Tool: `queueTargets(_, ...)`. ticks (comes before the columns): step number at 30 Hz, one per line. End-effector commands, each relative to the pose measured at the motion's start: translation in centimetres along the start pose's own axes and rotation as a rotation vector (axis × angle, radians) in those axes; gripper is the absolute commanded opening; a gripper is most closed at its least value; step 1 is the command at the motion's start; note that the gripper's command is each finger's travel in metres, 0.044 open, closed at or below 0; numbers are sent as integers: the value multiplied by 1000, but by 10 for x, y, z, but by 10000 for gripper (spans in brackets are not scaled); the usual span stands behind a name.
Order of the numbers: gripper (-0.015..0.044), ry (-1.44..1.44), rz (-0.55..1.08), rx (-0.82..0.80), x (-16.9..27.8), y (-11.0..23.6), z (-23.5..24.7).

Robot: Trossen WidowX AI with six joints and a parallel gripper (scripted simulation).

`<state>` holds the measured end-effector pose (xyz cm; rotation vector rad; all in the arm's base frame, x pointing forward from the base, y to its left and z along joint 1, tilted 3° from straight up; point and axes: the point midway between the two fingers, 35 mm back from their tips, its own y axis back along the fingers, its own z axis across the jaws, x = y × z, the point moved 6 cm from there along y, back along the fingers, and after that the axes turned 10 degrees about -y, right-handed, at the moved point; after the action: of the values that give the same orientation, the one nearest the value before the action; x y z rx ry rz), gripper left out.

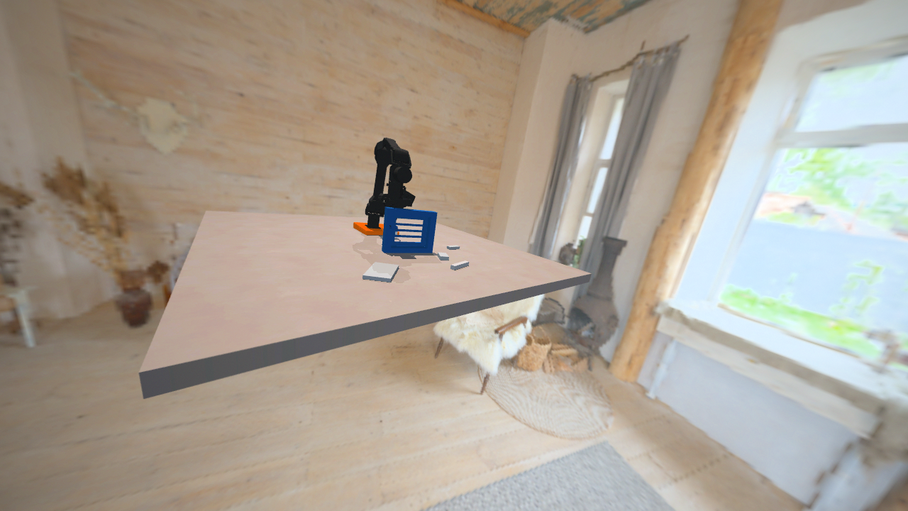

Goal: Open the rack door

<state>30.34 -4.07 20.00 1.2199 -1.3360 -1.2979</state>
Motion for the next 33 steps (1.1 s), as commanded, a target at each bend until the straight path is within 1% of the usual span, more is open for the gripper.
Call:
queueTargets(1,102,2,-3,-1,0,0,0)
queueTargets(14,16,2,-3,-1,0,0,0)
queueTargets(19,14,-11,-3,-1,0,0,0)
queueTargets(33,14,-289,-3,-2,-6,0,11)
